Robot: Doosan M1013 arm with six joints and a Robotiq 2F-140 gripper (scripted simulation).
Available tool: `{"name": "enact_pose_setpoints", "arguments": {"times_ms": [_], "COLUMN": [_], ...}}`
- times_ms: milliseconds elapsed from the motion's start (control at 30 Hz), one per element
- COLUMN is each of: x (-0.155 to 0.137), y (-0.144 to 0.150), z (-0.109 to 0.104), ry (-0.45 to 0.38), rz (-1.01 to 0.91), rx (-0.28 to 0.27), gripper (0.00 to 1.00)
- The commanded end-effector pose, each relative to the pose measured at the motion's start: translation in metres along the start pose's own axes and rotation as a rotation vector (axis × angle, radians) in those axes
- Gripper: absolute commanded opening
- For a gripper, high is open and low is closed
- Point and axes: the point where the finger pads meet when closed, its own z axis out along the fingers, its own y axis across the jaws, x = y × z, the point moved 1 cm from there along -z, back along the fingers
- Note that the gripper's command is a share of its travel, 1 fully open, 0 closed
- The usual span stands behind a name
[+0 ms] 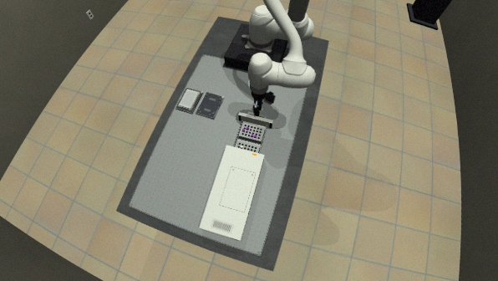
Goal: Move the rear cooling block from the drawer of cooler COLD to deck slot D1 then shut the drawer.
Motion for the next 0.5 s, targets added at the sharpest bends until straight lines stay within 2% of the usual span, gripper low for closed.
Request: {"name": "enact_pose_setpoints", "arguments": {"times_ms": [0,467], "x": [0.000,0.000], "y": [-0.003,-0.018], "z": [-0.001,-0.001], "ry": [0.001,0.001], "rz": [0.000,0.000], "rx": [-0.001,-0.001], "gripper": [0.34,0.34]}}
